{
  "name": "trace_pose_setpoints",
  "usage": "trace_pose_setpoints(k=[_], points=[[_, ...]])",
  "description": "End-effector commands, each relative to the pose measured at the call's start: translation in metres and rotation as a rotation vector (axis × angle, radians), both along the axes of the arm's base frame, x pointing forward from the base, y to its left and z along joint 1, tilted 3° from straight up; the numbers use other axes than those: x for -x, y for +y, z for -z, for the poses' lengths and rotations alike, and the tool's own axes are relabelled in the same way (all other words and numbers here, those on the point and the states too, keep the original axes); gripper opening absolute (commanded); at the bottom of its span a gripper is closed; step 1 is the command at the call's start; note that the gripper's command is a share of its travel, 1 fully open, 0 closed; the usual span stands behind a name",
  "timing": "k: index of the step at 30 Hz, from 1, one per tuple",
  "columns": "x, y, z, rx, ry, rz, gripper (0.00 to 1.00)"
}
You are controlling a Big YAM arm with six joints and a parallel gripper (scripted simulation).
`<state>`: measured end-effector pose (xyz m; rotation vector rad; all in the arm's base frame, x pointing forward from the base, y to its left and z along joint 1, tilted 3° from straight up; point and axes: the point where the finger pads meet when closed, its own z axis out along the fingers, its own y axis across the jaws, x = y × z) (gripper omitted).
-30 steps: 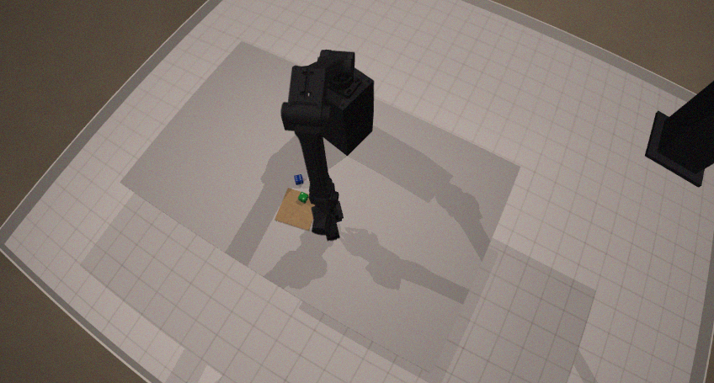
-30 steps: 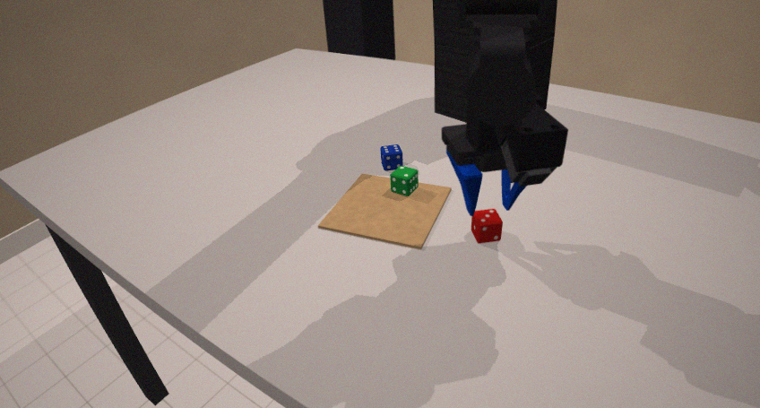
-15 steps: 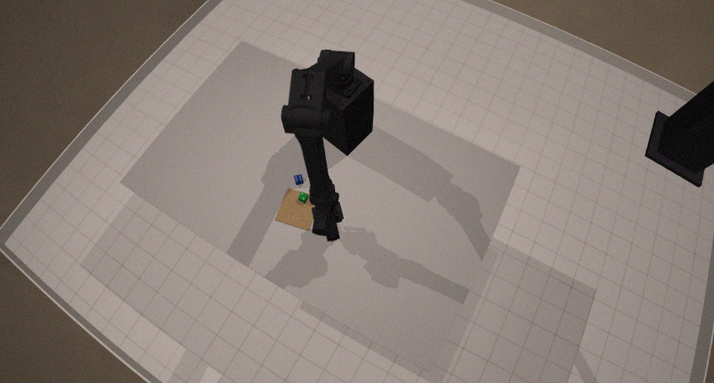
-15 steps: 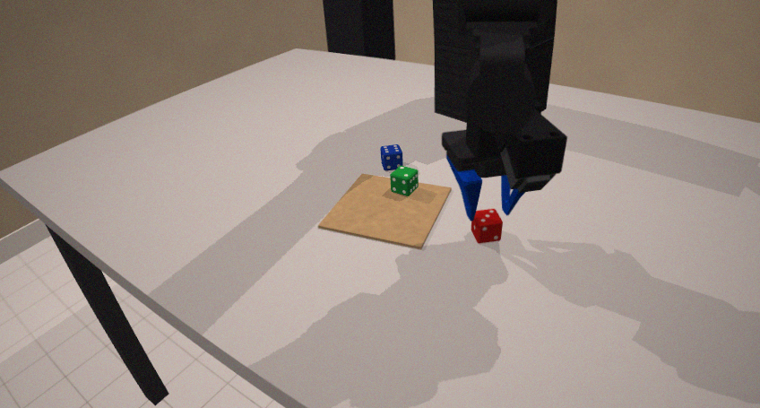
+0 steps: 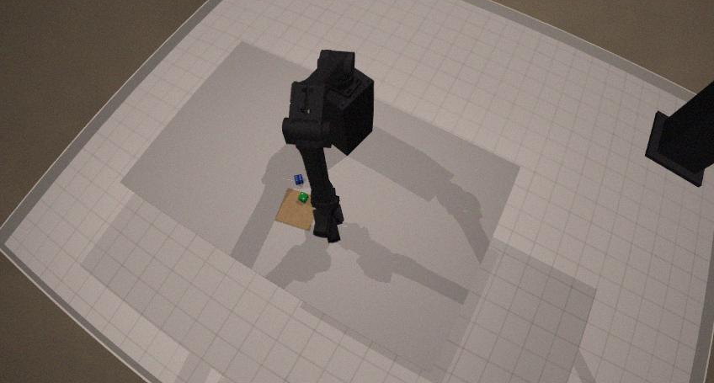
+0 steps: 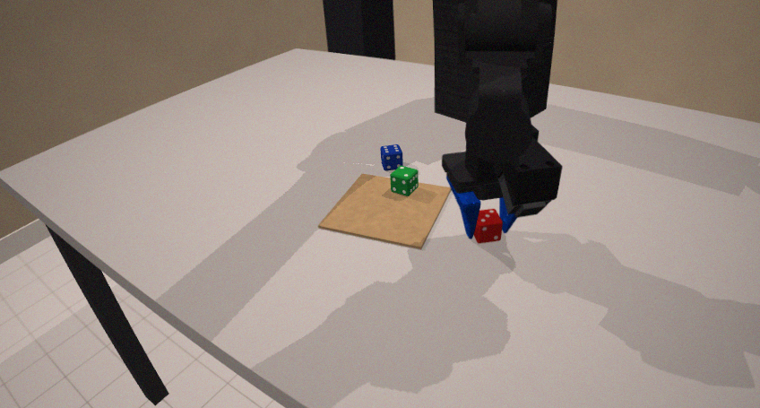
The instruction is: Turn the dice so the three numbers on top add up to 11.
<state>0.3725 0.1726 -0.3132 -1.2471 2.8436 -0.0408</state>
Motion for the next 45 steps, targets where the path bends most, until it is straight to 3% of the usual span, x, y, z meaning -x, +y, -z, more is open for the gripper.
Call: trace_pose_setpoints(k=[1,7,41,42,45], points=[[-0.023,0.006,-0.015,-0.024,-0.049,0.002,0.45],[-0.007,-0.002,0.001,-0.007,-0.013,0.003,0.45],[-0.008,-0.001,0.000,-0.008,-0.015,0.003,0.45],[-0.008,-0.001,0.000,-0.008,-0.015,0.003,0.26],[-0.008,-0.001,0.000,-0.008,-0.015,0.003,0.26]])
